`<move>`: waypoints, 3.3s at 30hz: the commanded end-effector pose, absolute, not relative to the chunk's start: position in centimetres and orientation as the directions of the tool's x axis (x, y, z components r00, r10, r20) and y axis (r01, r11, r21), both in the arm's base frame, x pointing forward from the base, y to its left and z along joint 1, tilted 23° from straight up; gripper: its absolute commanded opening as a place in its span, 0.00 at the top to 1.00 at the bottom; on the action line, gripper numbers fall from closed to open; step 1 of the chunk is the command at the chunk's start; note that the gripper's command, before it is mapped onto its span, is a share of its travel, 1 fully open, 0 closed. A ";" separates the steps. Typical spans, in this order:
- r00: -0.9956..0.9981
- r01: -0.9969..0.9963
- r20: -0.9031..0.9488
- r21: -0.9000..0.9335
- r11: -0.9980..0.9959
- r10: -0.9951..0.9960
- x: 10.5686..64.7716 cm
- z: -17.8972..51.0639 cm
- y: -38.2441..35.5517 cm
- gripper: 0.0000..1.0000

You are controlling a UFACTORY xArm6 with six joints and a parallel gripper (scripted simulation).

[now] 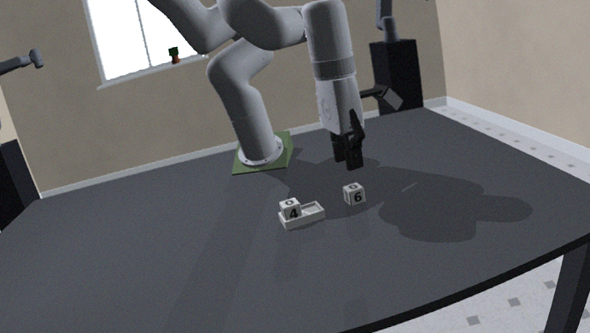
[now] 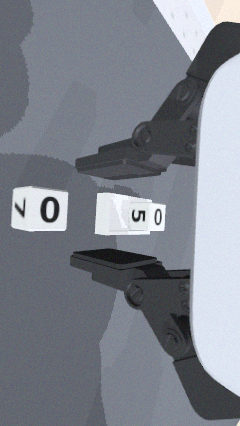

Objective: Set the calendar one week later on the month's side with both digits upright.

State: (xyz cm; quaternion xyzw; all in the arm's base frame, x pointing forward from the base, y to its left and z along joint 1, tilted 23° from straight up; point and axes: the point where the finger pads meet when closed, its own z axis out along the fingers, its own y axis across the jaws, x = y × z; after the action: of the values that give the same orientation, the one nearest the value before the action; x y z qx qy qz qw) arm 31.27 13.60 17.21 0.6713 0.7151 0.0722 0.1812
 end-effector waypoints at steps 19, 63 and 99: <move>-0.033 0.933 -0.161 0.349 0.088 0.986 32.5 14.4 13.3 0.51; -0.033 0.933 -0.161 0.349 0.088 0.986 32.8 13.5 13.2 0.51; -0.033 0.933 -0.161 0.349 0.088 0.986 32.9 13.6 13.3 0.51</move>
State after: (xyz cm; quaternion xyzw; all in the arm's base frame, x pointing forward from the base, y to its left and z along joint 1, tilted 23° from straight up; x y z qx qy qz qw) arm 32.84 13.19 13.45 0.6713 0.7151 0.0721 0.1812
